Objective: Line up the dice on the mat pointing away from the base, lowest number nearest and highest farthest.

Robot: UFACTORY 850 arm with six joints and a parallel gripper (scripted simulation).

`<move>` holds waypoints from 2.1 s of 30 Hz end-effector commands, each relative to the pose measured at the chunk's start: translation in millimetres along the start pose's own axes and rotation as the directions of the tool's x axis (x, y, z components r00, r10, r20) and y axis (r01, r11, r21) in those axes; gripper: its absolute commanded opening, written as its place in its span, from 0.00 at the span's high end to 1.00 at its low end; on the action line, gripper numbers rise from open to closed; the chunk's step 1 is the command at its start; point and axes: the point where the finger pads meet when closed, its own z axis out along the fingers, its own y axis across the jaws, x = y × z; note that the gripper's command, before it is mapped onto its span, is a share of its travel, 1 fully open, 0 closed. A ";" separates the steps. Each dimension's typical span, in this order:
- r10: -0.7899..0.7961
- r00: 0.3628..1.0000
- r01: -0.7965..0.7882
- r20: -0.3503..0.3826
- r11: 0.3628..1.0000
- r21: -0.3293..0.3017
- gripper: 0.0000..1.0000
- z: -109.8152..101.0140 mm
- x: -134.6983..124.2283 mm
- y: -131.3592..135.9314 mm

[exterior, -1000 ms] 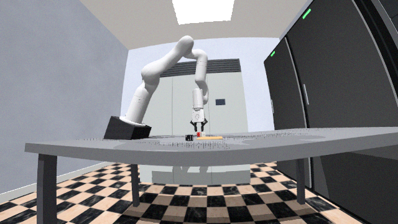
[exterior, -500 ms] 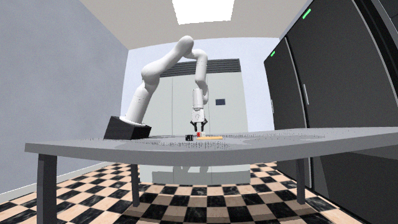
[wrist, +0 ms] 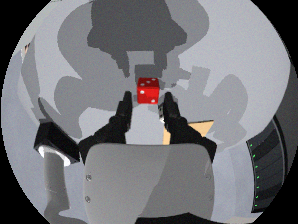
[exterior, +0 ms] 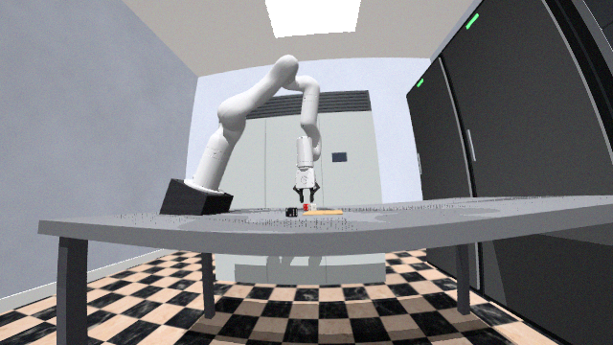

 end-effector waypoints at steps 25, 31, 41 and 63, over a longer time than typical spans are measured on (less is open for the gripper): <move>0.000 1.000 0.000 -0.001 1.000 -0.001 0.53 -0.3 0.4 0.6; 0.000 1.000 0.000 -0.001 1.000 -0.001 0.53 0.6 0.4 0.6; 0.000 1.000 0.000 -0.001 1.000 -0.001 0.53 14.4 0.4 0.6; 0.000 1.000 0.000 -0.001 1.000 -0.001 0.53 33.9 0.4 0.6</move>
